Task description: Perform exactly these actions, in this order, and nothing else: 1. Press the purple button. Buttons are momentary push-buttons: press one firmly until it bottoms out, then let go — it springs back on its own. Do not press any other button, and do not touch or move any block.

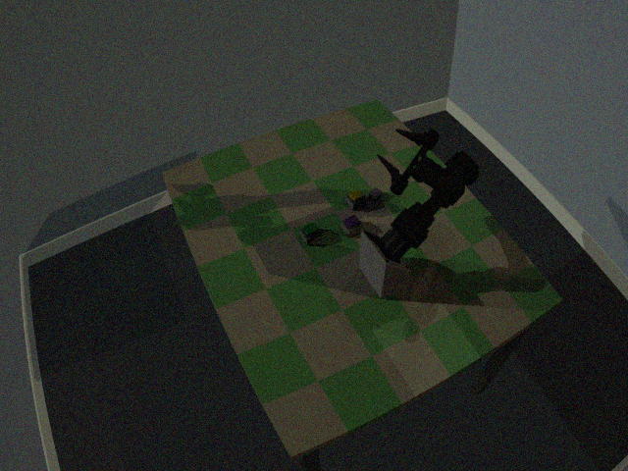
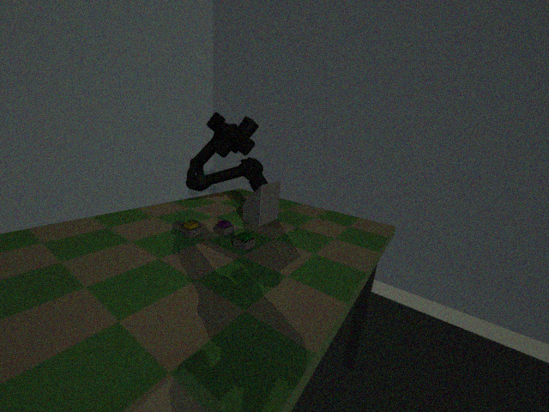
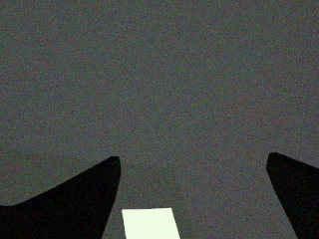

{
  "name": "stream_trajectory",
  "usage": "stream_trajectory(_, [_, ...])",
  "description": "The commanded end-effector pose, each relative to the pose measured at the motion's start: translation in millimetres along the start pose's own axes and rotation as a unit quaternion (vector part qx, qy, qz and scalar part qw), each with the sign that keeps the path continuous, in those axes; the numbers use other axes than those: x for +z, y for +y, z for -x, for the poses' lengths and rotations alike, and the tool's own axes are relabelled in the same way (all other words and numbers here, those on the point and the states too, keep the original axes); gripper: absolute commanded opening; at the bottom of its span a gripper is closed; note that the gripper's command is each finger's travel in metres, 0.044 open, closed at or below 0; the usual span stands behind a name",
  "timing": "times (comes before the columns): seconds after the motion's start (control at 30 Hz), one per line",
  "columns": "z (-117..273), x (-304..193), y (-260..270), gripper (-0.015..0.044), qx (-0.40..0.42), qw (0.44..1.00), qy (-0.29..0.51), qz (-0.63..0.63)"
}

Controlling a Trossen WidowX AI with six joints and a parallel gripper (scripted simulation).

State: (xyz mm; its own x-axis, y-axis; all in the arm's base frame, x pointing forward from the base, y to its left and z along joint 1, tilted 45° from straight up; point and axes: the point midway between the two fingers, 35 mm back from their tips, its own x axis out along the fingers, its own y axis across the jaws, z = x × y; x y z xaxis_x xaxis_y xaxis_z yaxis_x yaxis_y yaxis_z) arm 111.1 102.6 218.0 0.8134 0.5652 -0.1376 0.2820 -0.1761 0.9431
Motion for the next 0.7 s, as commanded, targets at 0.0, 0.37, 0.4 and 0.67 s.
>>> stream_trajectory(0.0, [-0.1, 0.0, -0.1, 0.0400, -0.001, 1.000, -0.002, -0.004])
stream_trajectory(0.37, [-16.2, 4.7, -20.1, 0.0400, 0.024, 0.893, -0.214, -0.396])
stream_trajectory(0.4, [-18.7, 6.5, -22.5, 0.0400, 0.038, 0.869, -0.234, -0.435])
stream_trajectory(0.67, [-40.1, 29.9, -44.3, 0.0400, 0.219, 0.594, -0.350, -0.691])
